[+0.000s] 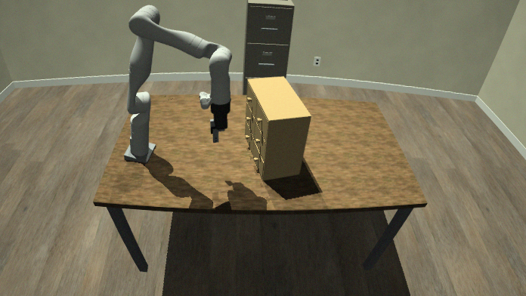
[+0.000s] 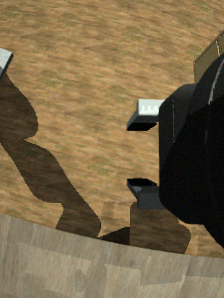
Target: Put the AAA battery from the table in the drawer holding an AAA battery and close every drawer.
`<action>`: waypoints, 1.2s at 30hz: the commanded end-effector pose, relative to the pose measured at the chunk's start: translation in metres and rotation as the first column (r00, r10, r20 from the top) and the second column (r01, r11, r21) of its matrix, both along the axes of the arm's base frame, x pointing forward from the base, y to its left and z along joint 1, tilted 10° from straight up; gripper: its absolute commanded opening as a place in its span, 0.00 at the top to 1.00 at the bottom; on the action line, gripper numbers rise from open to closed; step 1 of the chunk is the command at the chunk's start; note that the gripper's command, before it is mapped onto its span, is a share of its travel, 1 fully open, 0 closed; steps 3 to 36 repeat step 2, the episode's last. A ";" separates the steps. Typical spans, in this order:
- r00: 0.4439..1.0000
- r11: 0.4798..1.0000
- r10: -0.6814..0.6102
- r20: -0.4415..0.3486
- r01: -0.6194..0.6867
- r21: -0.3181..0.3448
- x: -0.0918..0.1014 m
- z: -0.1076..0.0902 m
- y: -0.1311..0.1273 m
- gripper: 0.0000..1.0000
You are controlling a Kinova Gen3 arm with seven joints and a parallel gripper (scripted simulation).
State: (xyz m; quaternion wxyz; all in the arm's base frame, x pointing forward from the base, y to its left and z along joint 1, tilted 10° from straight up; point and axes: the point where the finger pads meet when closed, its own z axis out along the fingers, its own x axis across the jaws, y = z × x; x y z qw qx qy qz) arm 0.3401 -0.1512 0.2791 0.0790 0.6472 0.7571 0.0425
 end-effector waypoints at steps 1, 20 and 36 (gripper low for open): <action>1.000 1.000 0.000 0.001 0.000 -0.001 0.000 0.001 0.000 0.00; 1.000 1.000 0.000 0.001 0.000 -0.001 0.000 0.001 0.000 0.00; 1.000 1.000 0.000 0.001 0.000 -0.001 0.000 0.001 0.000 0.00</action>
